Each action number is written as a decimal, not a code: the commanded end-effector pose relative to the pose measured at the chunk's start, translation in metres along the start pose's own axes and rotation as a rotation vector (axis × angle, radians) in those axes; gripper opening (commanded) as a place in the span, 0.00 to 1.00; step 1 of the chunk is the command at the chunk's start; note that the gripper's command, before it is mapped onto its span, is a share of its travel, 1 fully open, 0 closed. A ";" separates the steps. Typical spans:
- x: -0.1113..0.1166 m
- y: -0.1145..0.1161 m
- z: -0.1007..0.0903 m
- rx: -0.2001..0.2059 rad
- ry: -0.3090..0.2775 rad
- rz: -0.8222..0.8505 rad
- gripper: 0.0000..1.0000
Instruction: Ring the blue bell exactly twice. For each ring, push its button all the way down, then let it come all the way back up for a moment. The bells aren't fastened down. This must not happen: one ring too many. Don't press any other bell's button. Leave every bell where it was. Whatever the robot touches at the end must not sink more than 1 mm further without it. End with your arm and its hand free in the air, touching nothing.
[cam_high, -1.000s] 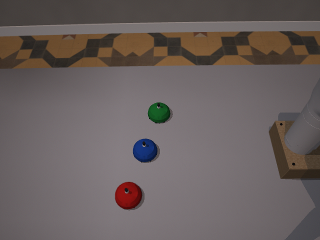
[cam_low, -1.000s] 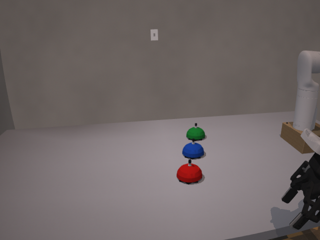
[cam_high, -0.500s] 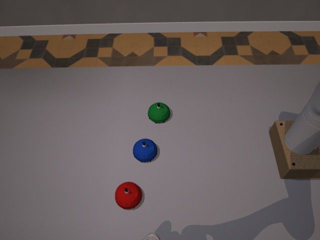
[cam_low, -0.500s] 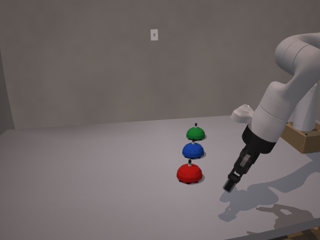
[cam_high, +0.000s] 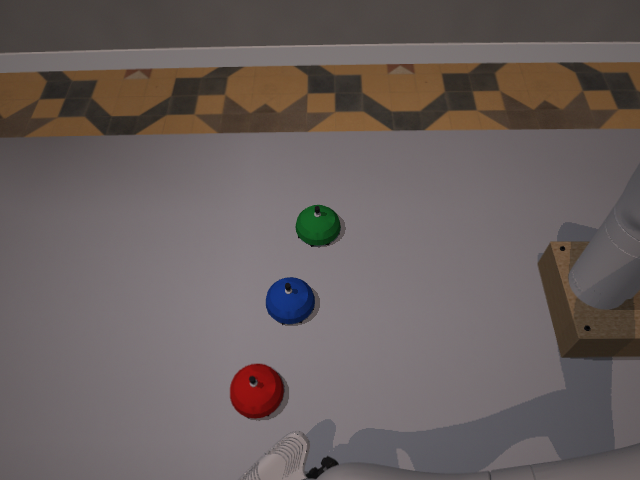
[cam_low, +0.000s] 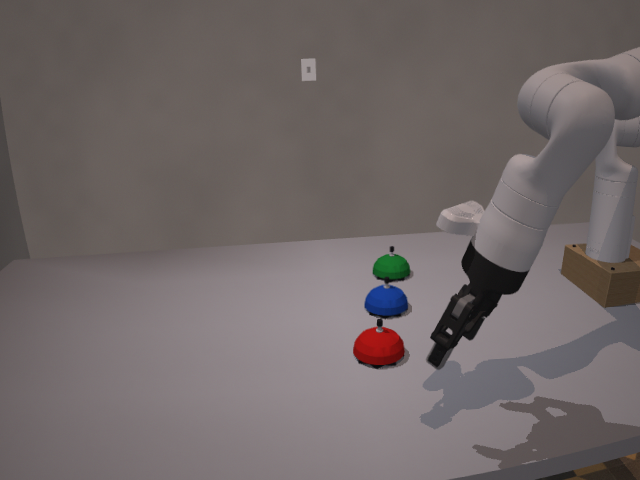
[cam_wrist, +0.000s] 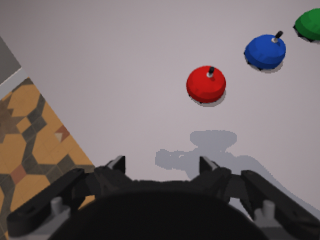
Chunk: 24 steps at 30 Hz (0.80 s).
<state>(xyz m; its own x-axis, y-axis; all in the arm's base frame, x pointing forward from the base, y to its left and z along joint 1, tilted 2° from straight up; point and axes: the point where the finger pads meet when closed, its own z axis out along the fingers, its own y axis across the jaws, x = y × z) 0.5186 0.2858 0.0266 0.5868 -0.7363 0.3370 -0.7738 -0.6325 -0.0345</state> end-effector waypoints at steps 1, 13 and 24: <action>0.018 0.005 0.002 -0.009 -0.003 0.037 1.00; 0.038 0.016 0.006 -0.029 -0.018 0.098 1.00; 0.057 0.027 0.010 -0.047 -0.033 0.158 1.00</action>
<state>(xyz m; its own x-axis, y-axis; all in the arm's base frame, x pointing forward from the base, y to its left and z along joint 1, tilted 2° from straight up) 0.5287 0.2359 0.0323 0.4846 -0.8207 0.3026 -0.8546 -0.5180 -0.0361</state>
